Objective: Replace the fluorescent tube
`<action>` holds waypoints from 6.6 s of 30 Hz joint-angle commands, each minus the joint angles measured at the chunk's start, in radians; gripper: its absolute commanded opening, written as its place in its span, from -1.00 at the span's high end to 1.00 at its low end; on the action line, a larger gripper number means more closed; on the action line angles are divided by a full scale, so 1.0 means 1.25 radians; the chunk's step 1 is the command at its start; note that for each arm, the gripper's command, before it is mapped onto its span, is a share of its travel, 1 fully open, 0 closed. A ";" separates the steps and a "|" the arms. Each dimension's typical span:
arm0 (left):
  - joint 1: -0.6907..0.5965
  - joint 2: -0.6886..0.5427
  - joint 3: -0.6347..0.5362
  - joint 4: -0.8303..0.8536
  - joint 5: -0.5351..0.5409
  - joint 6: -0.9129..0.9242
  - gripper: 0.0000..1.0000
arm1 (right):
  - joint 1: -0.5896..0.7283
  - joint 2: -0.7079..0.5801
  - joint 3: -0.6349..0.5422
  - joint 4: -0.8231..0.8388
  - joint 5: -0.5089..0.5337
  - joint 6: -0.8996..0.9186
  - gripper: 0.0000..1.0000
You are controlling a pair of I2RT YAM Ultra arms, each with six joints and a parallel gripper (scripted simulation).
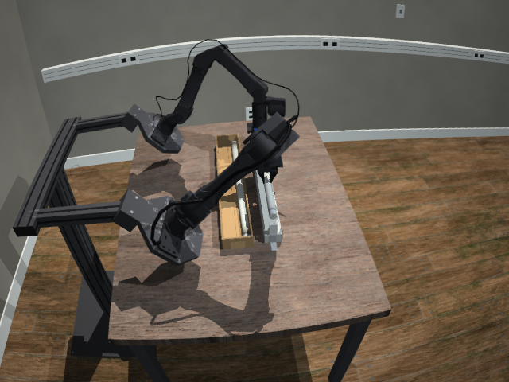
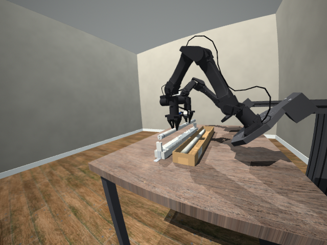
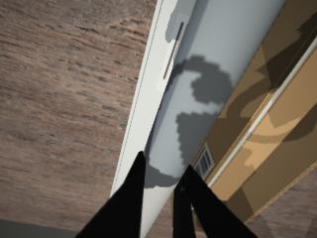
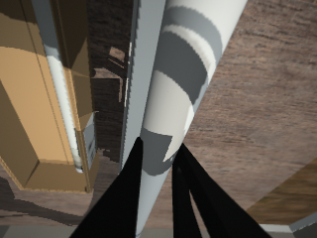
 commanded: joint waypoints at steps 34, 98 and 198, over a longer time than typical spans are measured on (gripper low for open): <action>-0.016 0.002 0.032 -0.015 -0.007 -0.005 0.78 | 0.012 -0.030 -0.035 0.035 -0.019 -0.019 0.78; -0.001 -0.005 0.020 0.014 0.013 0.008 0.78 | 0.018 -0.016 0.000 0.031 -0.017 -0.014 0.78; 0.009 0.037 -0.038 0.066 0.019 0.016 0.78 | -0.027 0.018 -0.058 0.097 -0.029 -0.048 0.78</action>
